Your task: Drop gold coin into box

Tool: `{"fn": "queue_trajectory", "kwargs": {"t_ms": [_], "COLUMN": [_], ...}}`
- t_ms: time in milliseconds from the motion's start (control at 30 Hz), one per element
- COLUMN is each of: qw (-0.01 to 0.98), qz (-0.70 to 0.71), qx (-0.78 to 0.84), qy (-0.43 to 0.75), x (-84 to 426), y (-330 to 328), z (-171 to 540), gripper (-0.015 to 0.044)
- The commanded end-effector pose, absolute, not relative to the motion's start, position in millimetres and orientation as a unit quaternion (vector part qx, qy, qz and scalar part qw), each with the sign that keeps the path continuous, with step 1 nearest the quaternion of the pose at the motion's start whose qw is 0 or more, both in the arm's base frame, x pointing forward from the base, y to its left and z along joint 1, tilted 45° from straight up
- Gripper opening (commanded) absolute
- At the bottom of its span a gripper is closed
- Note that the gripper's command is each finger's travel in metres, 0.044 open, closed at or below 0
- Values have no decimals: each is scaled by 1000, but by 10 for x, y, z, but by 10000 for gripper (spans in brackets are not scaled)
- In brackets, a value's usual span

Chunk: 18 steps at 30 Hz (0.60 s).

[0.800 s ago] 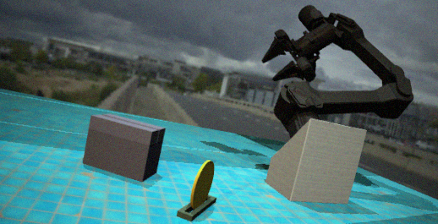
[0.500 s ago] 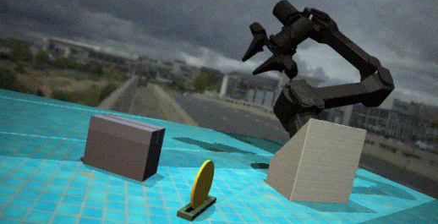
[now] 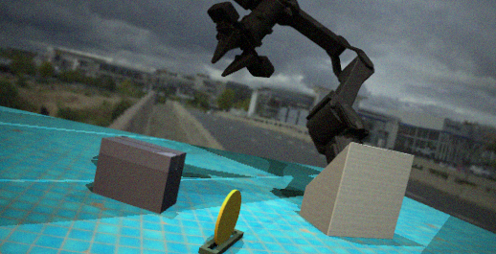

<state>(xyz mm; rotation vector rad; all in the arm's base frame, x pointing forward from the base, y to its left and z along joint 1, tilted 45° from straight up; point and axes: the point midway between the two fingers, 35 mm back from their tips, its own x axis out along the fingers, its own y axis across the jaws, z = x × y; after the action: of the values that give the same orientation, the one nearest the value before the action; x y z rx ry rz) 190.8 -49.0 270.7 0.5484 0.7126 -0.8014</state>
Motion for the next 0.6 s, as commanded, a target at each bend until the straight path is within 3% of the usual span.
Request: {"fn": "queue_trajectory", "kwargs": {"t_ms": [0, 300, 567], "qw": [828, 764, 631], "qz": [-322, -185, -55], "qx": [127, -148, -369], "qy": [440, 601, 681], "x": [2283, 2721, 2692], "y": [-190, 523, 1084], "z": [2377, 1494, 557], "gripper": [161, 161, 161]}}
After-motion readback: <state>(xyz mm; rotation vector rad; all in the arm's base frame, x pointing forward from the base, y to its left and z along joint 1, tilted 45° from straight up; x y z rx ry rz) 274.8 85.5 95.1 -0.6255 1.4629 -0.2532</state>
